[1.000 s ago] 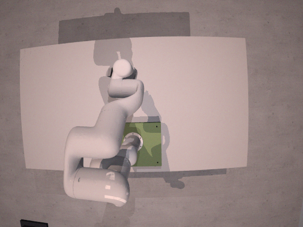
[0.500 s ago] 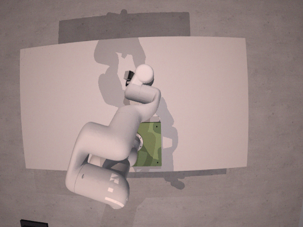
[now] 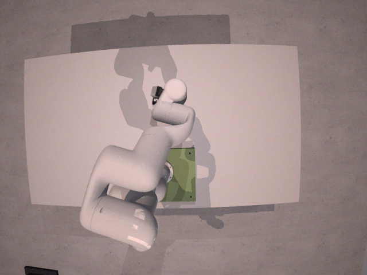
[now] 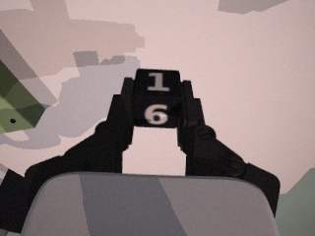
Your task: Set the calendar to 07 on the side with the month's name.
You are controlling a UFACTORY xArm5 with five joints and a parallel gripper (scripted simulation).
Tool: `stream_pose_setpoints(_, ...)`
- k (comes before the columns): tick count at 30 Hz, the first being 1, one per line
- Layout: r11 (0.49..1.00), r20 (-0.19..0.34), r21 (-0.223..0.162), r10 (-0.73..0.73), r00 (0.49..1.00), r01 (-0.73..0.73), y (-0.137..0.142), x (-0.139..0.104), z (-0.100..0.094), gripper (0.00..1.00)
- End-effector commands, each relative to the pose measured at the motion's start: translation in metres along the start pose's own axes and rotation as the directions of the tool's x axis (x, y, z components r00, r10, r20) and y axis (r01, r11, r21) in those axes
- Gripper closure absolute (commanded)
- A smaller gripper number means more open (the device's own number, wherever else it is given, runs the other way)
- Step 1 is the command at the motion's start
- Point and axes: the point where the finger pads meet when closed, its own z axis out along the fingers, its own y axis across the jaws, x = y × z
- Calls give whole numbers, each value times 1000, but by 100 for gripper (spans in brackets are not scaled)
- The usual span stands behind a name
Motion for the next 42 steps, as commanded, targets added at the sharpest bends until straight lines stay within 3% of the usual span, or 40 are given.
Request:
stream_pose_setpoints(1,1000,0,-3,0,1000,0,1,0,12,71)
stream_pose_setpoints(3,1000,0,-3,0,1000,0,1,0,12,71)
stream_pose_setpoints(18,1000,0,-3,0,1000,0,2,0,78,71)
stream_pose_setpoints(26,1000,0,-3,0,1000,0,2,0,87,71)
stream_pose_setpoints(42,1000,0,-3,0,1000,0,2,0,87,71)
